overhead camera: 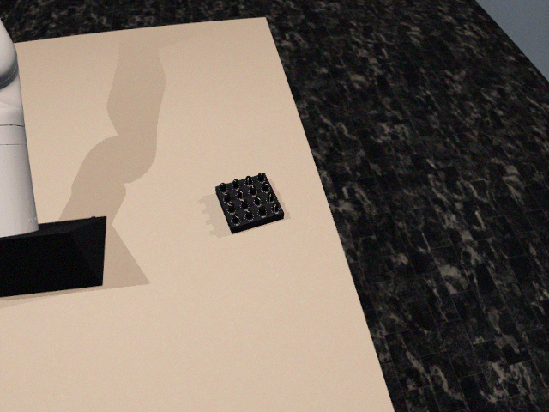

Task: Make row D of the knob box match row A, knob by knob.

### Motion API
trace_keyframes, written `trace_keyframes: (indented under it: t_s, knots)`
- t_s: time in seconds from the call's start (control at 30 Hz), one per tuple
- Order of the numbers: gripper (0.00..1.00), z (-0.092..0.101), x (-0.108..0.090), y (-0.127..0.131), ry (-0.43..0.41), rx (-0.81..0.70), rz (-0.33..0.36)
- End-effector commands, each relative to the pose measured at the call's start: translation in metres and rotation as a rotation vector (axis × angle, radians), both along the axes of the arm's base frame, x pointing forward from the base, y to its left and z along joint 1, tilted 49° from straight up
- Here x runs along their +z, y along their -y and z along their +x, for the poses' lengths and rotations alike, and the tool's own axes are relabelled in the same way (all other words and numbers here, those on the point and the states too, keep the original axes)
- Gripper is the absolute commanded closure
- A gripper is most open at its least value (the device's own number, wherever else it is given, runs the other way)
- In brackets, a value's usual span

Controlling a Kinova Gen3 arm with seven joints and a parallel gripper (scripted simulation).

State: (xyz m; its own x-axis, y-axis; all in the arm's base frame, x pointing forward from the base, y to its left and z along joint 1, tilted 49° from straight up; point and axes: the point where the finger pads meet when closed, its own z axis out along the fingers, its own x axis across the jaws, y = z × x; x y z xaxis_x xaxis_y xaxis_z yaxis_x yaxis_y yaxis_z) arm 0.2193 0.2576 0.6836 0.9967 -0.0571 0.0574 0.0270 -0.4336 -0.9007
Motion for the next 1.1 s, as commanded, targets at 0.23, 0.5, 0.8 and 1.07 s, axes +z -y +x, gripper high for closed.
trace_keyframes:
  t_s: [0.23,0.5,0.8,1.07]
  knots:
    - [0.0,0.0,0.001,0.0,0.001,-0.001,0.001]
    - [0.0,0.0,0.001,0.0,0.001,-0.001,0.001]
    - [0.0,0.019,-0.009,0.001,-0.023,-0.02,0.007]
    - [0.0,0.073,-0.052,0.001,-0.131,-0.069,-0.001]
